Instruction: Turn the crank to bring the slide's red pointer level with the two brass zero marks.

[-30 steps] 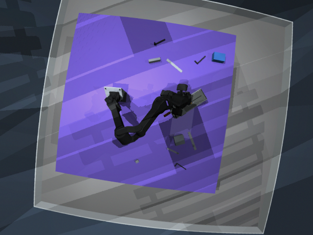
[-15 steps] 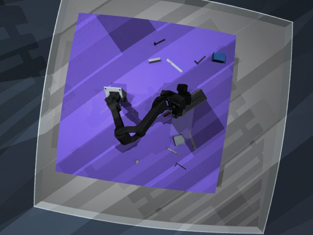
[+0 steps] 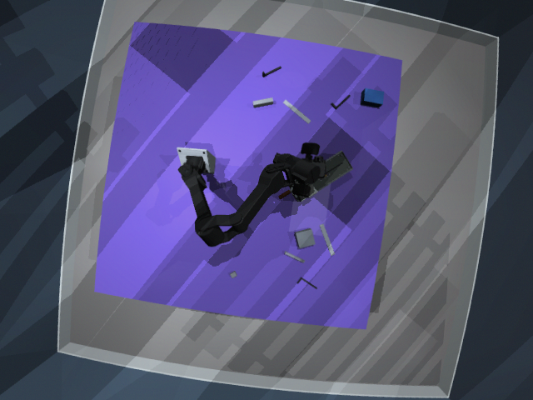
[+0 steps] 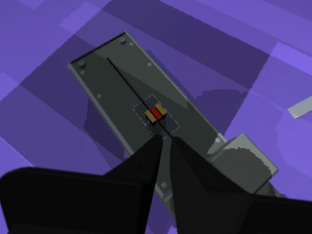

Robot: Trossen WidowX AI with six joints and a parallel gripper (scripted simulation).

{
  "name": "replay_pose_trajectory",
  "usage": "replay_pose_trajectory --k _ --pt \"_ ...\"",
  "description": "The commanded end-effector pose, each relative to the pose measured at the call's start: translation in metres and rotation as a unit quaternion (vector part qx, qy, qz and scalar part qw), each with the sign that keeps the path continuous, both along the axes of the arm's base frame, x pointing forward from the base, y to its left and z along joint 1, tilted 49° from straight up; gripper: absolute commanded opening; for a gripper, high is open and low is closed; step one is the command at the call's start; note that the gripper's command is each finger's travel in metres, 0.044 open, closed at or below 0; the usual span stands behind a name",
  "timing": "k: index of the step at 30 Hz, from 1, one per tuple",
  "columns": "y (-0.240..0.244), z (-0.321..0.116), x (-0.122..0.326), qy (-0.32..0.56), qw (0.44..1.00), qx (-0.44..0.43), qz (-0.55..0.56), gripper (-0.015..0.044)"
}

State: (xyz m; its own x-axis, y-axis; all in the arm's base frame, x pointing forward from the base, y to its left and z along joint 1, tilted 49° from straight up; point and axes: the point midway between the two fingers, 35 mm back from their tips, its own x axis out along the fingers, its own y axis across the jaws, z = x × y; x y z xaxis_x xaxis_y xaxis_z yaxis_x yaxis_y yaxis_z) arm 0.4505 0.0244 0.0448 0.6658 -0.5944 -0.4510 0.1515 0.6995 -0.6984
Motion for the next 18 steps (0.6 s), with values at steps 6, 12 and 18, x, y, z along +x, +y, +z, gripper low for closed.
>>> replay_pose_trajectory --k 6,12,18 --pt "-0.0001 0.0000 0.0000 0.000 1.000 0.000 0.000 0.0000" --pt "0.0001 0.0000 0.0000 0.000 1.000 0.000 0.000 0.0000" --pt "0.0001 0.0000 0.0000 0.000 1.000 0.000 0.000 0.0026"
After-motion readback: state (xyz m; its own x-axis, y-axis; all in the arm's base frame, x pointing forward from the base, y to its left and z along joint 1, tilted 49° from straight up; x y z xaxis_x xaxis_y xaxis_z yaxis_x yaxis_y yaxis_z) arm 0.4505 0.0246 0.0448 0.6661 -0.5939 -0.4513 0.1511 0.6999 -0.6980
